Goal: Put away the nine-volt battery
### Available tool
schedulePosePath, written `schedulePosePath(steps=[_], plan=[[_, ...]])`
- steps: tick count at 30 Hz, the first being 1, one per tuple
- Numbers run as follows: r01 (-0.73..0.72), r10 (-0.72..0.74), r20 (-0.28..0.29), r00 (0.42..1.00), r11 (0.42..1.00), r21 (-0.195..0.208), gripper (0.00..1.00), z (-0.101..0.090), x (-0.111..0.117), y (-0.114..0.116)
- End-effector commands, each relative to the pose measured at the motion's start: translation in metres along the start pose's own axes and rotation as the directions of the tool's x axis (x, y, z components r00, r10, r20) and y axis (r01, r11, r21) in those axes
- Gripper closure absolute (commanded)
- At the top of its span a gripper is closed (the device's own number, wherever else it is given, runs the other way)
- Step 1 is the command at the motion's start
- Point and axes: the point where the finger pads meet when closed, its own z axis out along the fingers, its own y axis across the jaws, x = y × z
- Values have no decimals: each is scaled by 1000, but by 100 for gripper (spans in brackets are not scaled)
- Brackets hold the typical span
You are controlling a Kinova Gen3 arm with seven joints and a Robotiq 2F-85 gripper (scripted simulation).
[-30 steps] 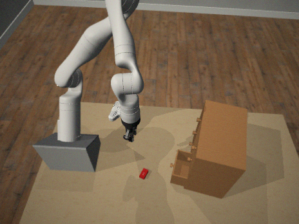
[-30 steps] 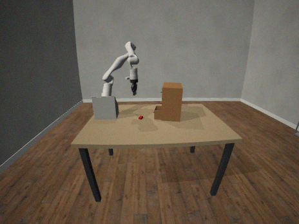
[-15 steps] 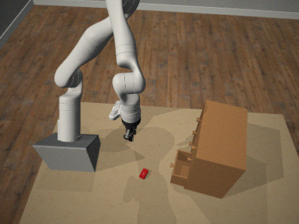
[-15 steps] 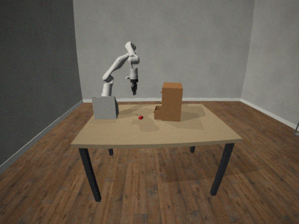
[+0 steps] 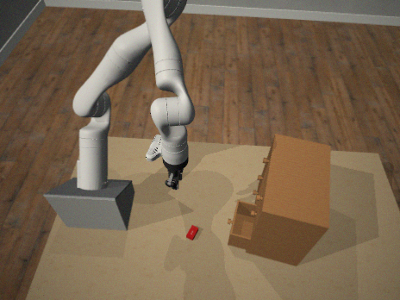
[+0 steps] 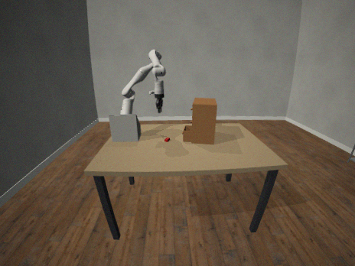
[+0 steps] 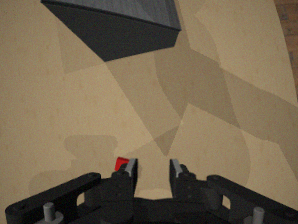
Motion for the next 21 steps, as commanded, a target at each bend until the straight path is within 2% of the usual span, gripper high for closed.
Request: schedulePosePath(steps=[1,2,21], plan=[[0,0,1,1000,1000,1,67,-1,0,0],[0,0,1,1000,1000,1,0,-1,0,0],[0,0,1,1000,1000,1,0,-1,0,0]])
